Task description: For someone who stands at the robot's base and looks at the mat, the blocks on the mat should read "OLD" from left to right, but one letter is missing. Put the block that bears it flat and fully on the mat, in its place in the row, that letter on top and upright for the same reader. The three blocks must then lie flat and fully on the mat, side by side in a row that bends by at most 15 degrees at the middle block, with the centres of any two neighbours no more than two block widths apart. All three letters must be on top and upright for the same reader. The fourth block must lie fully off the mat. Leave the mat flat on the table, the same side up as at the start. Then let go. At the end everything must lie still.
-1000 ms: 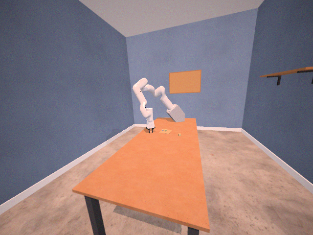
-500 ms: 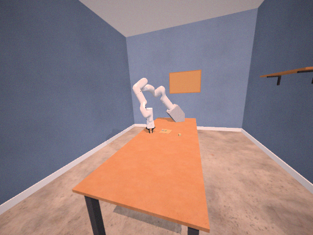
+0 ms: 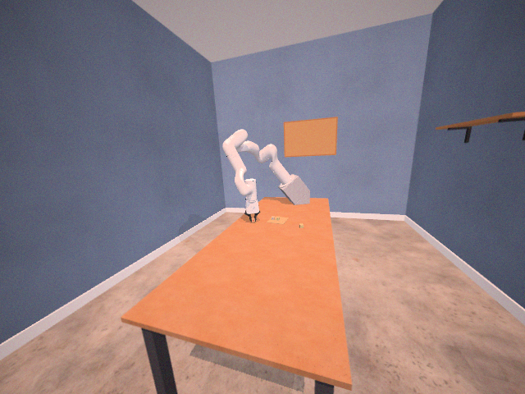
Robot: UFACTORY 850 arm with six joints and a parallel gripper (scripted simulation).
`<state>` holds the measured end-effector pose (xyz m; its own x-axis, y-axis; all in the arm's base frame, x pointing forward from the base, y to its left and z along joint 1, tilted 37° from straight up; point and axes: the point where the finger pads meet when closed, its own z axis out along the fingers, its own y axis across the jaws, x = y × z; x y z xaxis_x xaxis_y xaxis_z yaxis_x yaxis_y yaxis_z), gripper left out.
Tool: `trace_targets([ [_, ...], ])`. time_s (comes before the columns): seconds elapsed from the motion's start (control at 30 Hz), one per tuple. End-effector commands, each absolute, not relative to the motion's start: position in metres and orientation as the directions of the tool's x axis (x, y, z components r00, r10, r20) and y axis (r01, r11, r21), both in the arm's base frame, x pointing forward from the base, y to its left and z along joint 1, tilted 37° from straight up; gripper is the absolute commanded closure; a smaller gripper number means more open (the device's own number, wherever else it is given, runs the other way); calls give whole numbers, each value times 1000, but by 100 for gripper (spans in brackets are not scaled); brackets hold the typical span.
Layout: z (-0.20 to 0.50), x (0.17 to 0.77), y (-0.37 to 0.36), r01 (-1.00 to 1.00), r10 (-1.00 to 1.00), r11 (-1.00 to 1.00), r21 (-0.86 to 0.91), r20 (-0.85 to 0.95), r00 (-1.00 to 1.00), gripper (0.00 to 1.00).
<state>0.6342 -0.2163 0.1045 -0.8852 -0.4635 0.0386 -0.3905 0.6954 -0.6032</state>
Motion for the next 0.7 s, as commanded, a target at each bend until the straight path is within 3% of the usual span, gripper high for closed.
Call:
trace_targets([
  [0.0, 118, 631, -208, -390, -464, 695, -604, 37, -885, 79],
  [0.33, 170, 615, -172, -390, -464, 695, -604, 37, -885, 79],
  [0.67, 174, 613, -169, -390, -464, 695, -604, 37, -885, 79],
])
